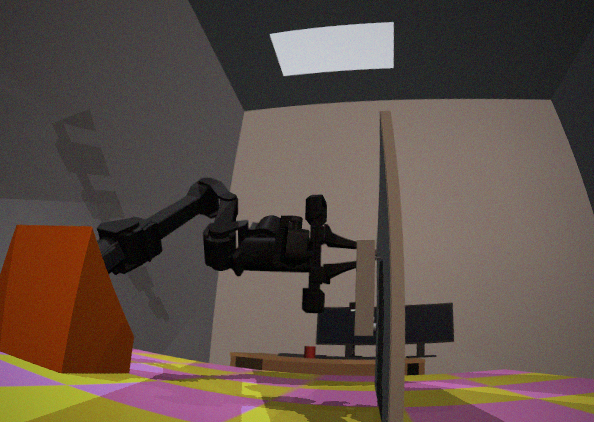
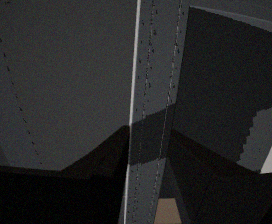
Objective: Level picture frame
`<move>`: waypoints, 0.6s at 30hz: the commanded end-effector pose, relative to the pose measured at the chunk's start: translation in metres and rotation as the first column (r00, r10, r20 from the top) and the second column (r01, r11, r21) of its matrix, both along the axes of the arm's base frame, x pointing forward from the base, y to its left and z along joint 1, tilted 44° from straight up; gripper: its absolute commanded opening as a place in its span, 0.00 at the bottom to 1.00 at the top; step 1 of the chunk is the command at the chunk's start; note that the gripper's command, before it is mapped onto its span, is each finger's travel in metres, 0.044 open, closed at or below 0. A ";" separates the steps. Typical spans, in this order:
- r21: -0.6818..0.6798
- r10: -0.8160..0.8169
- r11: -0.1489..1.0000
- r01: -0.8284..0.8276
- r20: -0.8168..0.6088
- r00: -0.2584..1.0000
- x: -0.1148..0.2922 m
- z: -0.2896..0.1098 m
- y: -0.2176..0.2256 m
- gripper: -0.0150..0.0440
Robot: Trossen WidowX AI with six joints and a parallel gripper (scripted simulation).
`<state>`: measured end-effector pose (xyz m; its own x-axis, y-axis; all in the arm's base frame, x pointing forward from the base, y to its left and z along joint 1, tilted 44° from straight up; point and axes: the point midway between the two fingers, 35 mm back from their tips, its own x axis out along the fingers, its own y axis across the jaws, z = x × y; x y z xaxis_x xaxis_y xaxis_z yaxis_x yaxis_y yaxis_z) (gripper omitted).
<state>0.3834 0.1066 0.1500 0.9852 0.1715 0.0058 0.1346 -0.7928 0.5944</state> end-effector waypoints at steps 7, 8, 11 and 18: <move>-0.001 -0.008 1.000 0.008 0.007 1.000 0.000 0.002 -0.001 0.25; -0.001 -0.008 1.000 0.008 0.007 1.000 0.000 0.002 -0.001 0.25; -0.001 -0.008 1.000 0.008 0.007 1.000 0.000 0.003 -0.001 0.25; -0.001 -0.008 1.000 0.008 0.007 1.000 0.000 0.003 -0.001 0.25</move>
